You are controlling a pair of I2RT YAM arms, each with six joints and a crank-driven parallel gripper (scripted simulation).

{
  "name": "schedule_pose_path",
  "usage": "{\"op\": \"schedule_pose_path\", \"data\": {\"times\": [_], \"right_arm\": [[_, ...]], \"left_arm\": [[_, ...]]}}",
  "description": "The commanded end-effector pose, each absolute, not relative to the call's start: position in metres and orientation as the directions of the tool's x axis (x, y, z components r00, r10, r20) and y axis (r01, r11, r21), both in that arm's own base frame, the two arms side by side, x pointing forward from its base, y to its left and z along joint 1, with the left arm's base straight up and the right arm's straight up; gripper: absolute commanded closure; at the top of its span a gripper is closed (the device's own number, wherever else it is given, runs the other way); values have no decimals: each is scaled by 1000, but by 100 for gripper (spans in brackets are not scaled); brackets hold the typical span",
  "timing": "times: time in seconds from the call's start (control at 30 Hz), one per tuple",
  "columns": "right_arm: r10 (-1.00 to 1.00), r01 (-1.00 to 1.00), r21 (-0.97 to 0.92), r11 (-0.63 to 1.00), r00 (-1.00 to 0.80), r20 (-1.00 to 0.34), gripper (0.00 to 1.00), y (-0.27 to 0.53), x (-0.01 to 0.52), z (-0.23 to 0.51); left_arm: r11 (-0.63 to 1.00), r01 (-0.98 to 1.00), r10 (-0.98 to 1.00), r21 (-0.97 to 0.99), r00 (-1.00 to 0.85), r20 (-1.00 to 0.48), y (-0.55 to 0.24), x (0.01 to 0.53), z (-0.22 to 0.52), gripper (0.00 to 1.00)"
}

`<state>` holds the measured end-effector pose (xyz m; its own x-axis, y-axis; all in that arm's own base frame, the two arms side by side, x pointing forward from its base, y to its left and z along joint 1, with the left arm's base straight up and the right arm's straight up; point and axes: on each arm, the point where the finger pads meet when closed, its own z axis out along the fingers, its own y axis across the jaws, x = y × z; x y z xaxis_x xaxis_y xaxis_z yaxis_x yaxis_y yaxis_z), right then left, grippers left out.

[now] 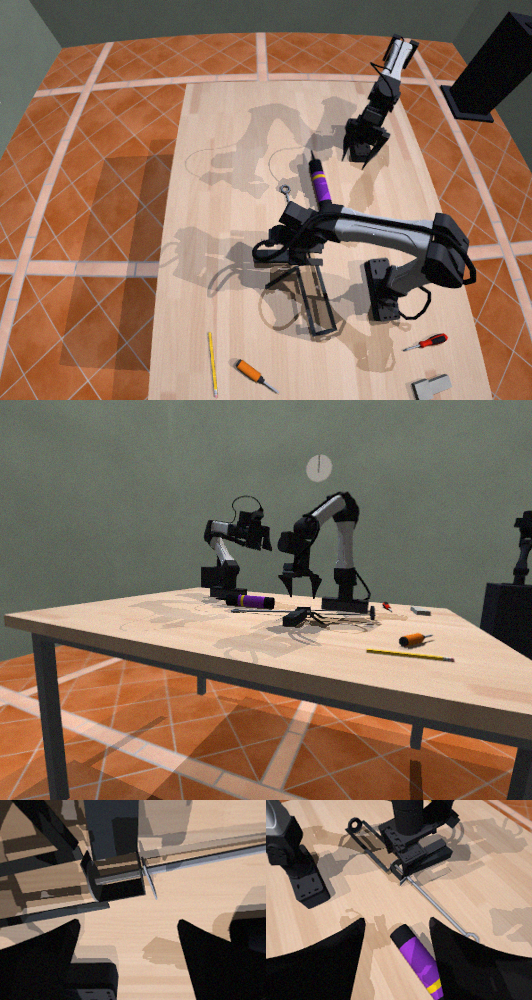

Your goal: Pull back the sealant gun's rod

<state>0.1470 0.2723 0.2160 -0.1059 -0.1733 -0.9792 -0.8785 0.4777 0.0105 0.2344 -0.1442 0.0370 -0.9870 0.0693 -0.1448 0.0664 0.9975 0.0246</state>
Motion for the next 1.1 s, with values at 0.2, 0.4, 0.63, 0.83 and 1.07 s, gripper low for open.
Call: {"op": "schedule_pose_path", "data": {"times": [0.2, 0.4, 0.63, 0.83, 1.07], "right_arm": [[-174, -874, 0, 487, -97, -980, 30, 272, 149, 213], [-174, -874, 0, 487, -97, -980, 30, 272, 149, 213], [-174, -874, 0, 487, -97, -980, 30, 272, 149, 213], [-174, -874, 0, 487, -97, -980, 30, 272, 149, 213], [-174, -874, 0, 487, -97, -980, 30, 272, 149, 213]], "left_arm": [[958, 284, 217, -28, -789, -575, -128, 247, 59, 0], [940, 341, 242, -20, -707, -665, -117, 240, 60, 0], [920, 393, 254, -5, -606, -754, -102, 232, 57, 0], [918, 398, 249, 1, -574, -780, -96, 229, 55, 0], [926, 376, 243, 0, -598, -764, -89, 224, 47, 0]]}}
